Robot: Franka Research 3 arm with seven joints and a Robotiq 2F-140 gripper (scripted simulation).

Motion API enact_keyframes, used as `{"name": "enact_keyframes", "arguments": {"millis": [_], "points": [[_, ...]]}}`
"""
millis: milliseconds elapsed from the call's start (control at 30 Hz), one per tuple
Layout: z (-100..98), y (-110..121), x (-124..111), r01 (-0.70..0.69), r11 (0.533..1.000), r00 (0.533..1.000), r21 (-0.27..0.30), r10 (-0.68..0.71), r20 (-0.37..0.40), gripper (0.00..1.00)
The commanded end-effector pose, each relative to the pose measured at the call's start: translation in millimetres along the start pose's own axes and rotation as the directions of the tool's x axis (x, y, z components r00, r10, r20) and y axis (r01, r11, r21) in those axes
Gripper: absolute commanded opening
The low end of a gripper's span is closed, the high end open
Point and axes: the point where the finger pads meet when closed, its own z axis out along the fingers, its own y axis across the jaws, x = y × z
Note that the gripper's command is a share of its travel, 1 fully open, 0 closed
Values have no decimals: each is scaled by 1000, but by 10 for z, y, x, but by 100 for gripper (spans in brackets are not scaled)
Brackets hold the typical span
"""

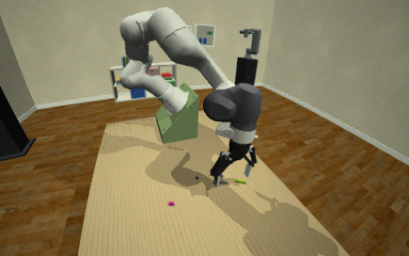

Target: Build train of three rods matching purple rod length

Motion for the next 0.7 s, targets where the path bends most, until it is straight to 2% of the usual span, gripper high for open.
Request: {"name": "enact_keyframes", "arguments": {"millis": [0, 67, 167, 533, 600, 667], "points": [[0, 0, 4, 51, 999, 999, -1, -51, 1, 100], [-2, 0, 8, 81, 997, 997, -1, -81, 1, 100], [-9, -1, 22, 210, 978, 978, -1, -210, 1, 100], [-20, -1, 45, 407, 914, 914, 0, -407, 1, 100], [-20, -1, 45, 407, 914, 914, 0, -407, 1, 100], [-24, -1, 52, 466, 885, 885, 0, -466, 1, 100]]}}
